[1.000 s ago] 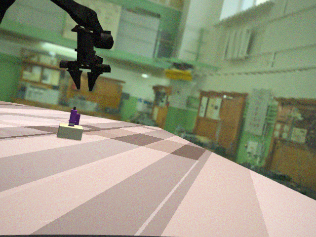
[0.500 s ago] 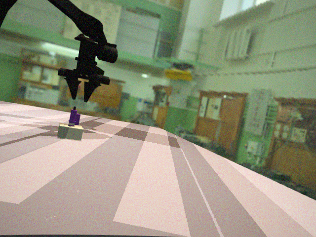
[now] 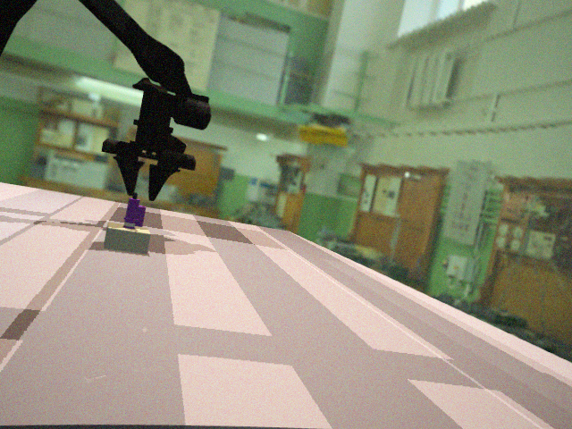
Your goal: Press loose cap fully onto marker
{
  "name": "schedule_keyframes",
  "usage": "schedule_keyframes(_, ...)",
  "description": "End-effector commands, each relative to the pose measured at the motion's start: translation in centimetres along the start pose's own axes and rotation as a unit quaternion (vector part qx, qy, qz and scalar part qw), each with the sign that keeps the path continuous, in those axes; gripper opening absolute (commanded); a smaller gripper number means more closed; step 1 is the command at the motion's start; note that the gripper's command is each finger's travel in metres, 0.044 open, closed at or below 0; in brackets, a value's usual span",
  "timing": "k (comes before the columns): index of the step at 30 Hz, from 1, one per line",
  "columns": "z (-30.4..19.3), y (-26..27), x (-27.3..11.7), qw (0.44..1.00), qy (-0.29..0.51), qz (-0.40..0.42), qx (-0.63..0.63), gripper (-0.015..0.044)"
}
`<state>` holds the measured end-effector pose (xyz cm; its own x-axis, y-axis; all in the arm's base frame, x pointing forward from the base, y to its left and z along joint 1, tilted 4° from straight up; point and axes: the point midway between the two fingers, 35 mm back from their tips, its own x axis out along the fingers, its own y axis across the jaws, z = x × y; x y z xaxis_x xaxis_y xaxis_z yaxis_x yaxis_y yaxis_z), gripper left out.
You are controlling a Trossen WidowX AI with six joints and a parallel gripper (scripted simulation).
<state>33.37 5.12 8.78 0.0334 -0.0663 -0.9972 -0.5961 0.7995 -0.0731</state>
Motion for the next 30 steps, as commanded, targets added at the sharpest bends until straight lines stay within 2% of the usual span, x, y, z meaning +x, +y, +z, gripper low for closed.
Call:
schedule_keyframes(1,-0.1,0.0,0.9,1.0,0.004,0.001,-0.003,0.0245)
schedule_keyframes(30,-0.2,0.0,5.2,1.0,0.004,0.001,-0.003,0.0245)
